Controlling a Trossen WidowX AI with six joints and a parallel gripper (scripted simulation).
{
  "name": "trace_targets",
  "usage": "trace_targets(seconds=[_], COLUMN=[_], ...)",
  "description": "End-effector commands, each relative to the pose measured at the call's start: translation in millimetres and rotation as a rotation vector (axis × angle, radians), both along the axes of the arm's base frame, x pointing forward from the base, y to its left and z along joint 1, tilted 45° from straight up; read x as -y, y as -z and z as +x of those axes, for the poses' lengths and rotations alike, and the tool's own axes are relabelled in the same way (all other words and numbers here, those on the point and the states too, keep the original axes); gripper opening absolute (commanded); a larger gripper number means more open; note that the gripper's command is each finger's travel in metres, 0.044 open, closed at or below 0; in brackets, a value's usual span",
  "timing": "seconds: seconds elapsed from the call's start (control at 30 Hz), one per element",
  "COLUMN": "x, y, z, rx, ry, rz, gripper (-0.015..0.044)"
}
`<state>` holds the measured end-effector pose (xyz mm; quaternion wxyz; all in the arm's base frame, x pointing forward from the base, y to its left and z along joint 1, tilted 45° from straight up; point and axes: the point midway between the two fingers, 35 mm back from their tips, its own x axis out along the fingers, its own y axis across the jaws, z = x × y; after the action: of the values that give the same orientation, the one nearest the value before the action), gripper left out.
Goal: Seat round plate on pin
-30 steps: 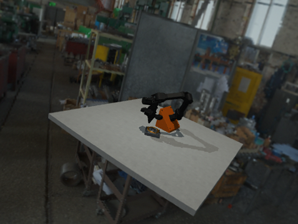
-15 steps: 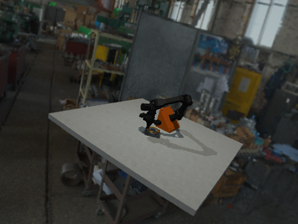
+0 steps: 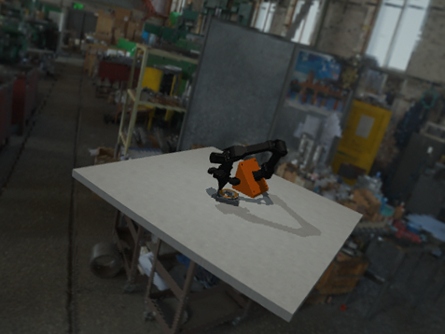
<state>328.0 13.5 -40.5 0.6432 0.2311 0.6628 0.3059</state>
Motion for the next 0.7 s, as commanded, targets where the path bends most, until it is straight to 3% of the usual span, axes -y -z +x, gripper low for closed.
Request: trace_targets(seconds=[0.0, 0.67], x=[1, 6], y=[4, 8], z=[-8, -20], rx=[-0.011, -0.012], ry=[-0.007, -0.007], rz=[-0.005, -0.005], gripper=[0.0000, 0.0000])
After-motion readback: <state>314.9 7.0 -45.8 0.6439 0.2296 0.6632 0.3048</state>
